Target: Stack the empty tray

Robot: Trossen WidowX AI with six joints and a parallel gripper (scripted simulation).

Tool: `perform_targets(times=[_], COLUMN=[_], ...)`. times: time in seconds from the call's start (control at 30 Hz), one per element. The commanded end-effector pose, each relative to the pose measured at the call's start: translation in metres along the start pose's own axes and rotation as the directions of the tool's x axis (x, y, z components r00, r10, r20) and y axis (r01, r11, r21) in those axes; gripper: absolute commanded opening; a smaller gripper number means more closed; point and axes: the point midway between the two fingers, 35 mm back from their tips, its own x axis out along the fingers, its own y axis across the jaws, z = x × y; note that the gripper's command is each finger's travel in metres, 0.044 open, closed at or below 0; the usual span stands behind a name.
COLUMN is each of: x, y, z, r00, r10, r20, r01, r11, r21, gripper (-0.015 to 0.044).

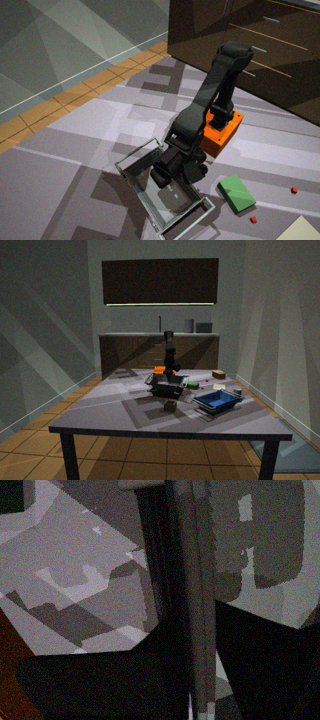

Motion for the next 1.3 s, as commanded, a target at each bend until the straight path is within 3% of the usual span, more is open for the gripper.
perform_targets(times=[0.0,1.27], x=[0.005,0.012], y=[0.008,0.011], z=[-0.001,-0.001], r00=[0.999,0.999], r10=[0.032,0.032], r20=[0.001,0.001], r01=[-0.032,-0.032], r11=[0.999,0.999], r21=[0.002,0.002], gripper=[0.0000,0.0000])
